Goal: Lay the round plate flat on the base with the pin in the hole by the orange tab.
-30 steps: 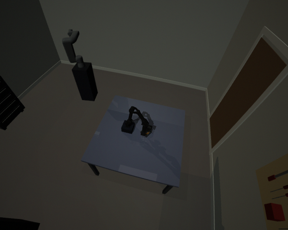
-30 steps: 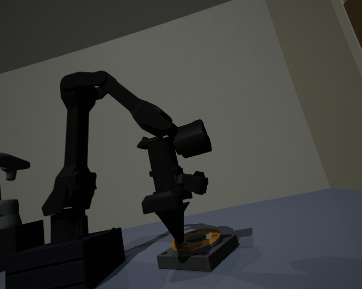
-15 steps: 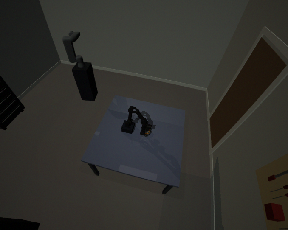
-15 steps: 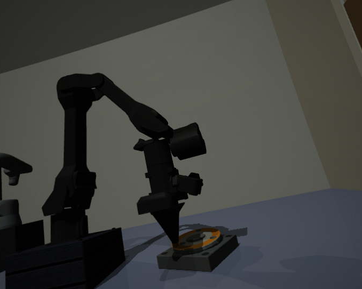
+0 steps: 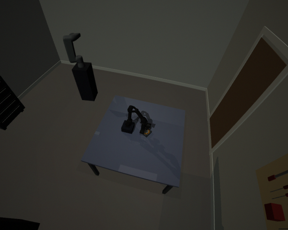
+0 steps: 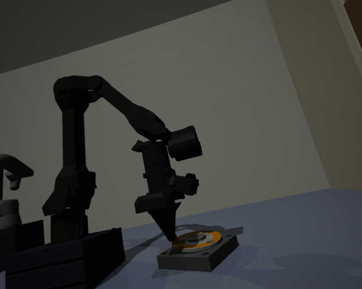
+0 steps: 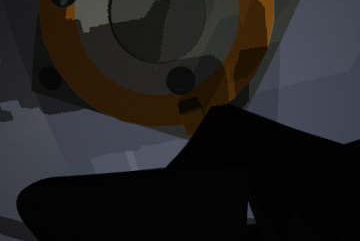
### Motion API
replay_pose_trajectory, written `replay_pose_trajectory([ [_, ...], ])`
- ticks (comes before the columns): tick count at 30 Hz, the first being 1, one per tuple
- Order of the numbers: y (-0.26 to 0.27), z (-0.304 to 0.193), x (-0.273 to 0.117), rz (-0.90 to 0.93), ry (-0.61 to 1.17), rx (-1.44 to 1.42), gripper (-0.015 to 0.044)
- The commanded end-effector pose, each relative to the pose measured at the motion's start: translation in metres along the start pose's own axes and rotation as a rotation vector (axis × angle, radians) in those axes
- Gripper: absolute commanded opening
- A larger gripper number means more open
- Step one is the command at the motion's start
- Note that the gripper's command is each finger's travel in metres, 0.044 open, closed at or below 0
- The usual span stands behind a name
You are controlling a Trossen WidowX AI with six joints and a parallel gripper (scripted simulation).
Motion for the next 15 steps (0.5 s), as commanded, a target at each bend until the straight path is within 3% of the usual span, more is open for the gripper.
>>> replay_pose_trajectory([
  [1,0.005,-0.005,0.0,0.005,0.007,-0.001,0.0],
  [15,0.021,-0.009,-0.003,0.007,0.008,-0.001,0.0],
])
Point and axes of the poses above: the point midway between the two fingers, 35 mm back from their tips, its own x axis out along the fingers, its own y axis across the jaws, z = x × y, the point moved 1 cm from there along -x, back along the fingers, and after that the axes turned 11 degrees about x, right-handed, at the moved point
